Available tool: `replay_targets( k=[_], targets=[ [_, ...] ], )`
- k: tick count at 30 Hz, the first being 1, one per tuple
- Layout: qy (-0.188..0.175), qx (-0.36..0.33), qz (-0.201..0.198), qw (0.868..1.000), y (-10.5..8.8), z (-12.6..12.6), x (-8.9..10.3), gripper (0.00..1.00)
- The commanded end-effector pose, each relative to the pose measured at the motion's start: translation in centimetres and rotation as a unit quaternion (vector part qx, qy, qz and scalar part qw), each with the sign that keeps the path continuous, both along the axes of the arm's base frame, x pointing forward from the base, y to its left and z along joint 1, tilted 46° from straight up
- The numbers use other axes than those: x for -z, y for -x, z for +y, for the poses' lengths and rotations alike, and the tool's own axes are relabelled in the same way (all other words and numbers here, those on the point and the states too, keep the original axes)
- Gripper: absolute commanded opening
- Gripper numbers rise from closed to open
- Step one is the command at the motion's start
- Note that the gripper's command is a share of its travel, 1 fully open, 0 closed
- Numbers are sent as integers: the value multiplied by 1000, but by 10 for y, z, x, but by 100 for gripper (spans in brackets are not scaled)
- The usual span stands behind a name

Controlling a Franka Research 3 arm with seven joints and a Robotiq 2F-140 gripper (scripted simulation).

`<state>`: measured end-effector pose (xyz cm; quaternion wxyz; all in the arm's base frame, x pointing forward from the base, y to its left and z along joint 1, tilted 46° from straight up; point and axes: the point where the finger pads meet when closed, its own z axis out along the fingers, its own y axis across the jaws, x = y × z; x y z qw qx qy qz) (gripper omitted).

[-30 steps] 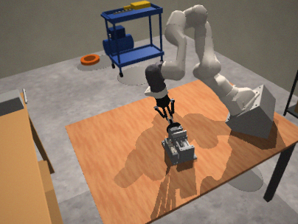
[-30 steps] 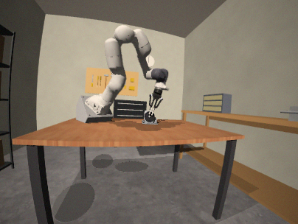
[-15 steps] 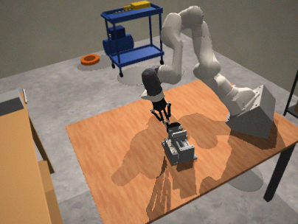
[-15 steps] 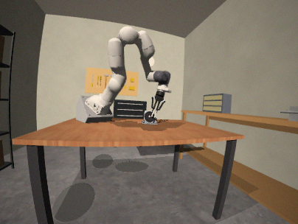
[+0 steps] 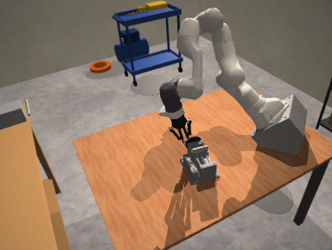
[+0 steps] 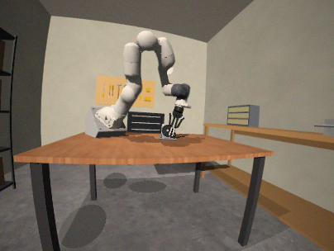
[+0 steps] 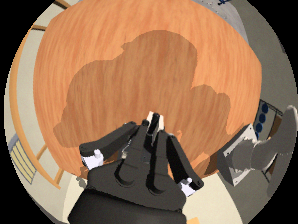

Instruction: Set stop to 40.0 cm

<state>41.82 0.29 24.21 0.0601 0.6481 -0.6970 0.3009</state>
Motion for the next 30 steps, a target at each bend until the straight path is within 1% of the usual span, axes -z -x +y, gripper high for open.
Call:
replay_targets(
  k=[1, 13, 15, 30],
  targets=[
    [0, 6, 5, 1000, 6, -6, 14, 4],
    [0, 6, 5, 1000, 21, -12, 29, 4],
    [0, 6, 5, 1000, 21, -12, 29, 4],
    [0, 6, 5, 1000, 42, -10, 33, 4]
  ],
)
